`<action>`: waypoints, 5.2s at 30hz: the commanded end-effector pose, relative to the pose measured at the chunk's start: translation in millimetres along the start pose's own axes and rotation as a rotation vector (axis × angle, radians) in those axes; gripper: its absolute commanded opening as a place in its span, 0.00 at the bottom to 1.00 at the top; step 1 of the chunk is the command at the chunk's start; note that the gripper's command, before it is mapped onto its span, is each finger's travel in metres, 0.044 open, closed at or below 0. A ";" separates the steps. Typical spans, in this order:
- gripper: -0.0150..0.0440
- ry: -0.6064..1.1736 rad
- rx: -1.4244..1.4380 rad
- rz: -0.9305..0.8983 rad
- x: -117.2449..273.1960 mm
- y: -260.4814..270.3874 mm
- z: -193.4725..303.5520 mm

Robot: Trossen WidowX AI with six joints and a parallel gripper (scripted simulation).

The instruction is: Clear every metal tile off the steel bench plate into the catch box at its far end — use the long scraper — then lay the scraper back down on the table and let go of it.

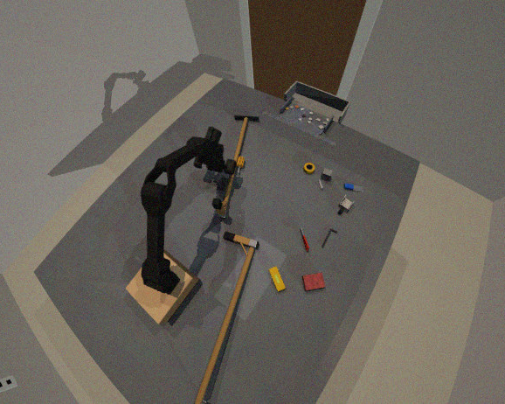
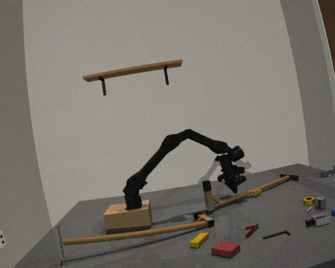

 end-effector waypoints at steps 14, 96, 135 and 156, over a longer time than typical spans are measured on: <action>0.25 0.011 -0.005 0.003 -10.3 -10.2 3.4; 0.25 0.011 -0.004 0.009 -11.9 -90.9 -1.7; 0.25 -0.034 0.005 0.014 62.1 -102.0 -21.6; 0.25 -0.054 0.003 0.021 91.8 -101.8 -26.4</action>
Point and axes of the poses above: the point midway between the two fingers, 35 mm back from their tips, its own x axis back along the fingers, its own y axis across the jaws, z = x × y, the point moved 2 cm from there along x, back along the fingers, and after that the axes turned 4 degrees about x, right-handed, at the moved point
